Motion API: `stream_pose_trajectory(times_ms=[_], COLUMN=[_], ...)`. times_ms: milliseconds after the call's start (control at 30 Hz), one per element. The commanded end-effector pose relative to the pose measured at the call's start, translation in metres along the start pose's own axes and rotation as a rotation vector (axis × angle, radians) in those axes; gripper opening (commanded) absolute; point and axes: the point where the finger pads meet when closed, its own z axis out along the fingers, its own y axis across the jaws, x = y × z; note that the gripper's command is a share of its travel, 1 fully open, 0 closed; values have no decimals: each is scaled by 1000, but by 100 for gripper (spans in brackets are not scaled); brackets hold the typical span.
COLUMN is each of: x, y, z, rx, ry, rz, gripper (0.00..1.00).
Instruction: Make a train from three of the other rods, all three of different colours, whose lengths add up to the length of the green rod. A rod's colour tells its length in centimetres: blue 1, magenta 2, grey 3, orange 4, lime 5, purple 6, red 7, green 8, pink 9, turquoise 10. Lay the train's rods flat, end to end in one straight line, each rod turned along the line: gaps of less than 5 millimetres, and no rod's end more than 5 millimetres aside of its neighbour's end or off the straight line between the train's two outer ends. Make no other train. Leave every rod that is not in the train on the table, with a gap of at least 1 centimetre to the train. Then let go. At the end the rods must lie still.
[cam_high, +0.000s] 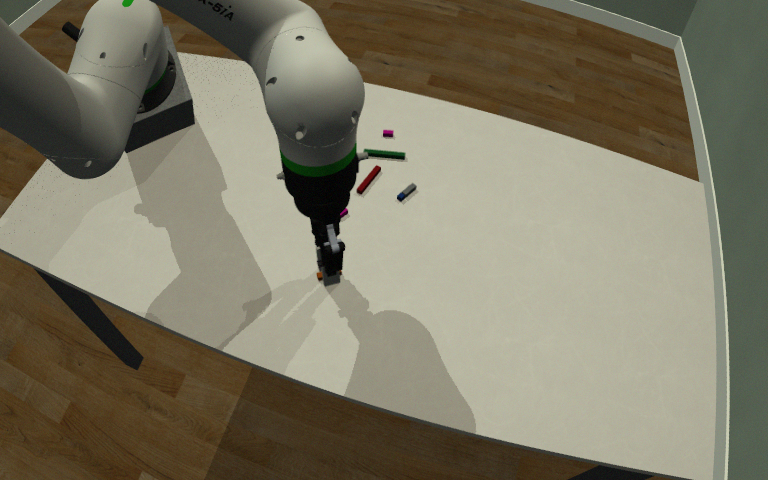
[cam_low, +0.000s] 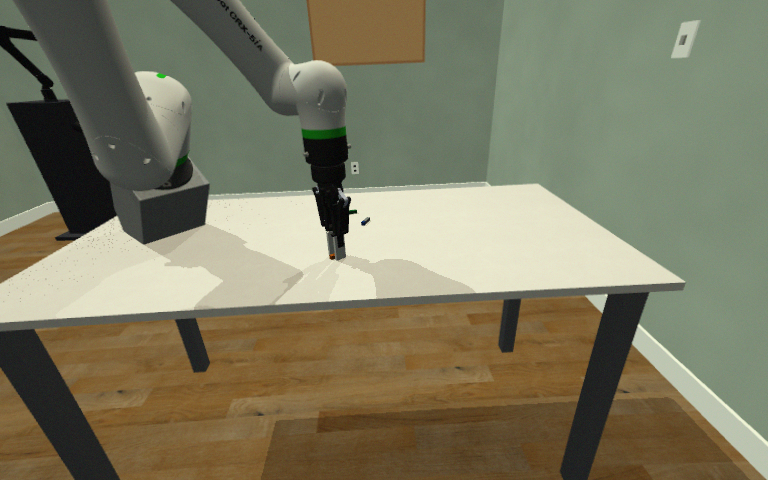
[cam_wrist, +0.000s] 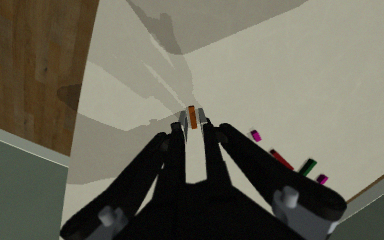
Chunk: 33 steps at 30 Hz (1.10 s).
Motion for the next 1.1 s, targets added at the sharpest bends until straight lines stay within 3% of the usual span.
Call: stream_pose_trajectory(times_ms=[0, 200, 233, 1067], x=[0, 0, 0, 0], y=[0, 0, 0, 0], z=[0, 0, 0, 0], rx=[0, 0, 0, 0], ry=[0, 0, 0, 0], rz=[0, 0, 0, 0], gripper=[15, 15, 3, 3])
